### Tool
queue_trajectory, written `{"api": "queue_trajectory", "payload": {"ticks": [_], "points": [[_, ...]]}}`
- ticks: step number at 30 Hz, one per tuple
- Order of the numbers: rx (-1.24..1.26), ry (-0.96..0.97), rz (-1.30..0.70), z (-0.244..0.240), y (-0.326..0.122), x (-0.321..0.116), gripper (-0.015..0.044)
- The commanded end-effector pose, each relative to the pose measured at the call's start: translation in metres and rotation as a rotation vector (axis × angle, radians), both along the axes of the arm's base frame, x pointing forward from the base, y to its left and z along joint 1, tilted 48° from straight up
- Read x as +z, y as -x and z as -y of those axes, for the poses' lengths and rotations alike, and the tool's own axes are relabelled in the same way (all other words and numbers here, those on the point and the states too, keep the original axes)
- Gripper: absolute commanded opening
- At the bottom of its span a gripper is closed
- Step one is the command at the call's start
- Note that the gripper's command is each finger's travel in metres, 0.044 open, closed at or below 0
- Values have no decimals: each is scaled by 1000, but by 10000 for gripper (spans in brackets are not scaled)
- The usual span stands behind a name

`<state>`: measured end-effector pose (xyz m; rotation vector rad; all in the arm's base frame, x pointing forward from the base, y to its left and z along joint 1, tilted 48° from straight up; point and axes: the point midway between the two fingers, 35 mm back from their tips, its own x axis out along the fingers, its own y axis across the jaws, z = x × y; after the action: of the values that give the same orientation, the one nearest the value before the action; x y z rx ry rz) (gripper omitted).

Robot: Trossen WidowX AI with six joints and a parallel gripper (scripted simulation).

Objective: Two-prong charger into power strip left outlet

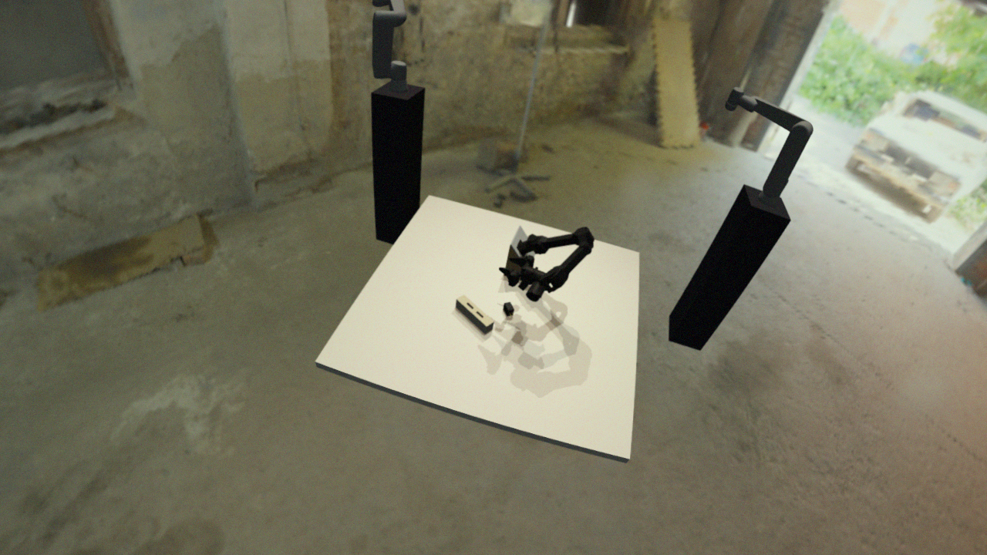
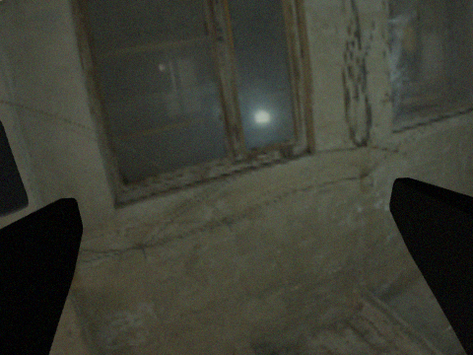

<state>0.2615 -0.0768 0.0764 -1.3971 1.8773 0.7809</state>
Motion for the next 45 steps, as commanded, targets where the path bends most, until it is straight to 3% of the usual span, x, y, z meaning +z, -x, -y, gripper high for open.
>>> {"api": "queue_trajectory", "payload": {"ticks": [1,23,45], "points": [[-53,-83,10,-9,2,-14,440],[-372,-581,72,-66,-1,-69,440],[-680,-1084,112,-119,-19,-82,440]]}}
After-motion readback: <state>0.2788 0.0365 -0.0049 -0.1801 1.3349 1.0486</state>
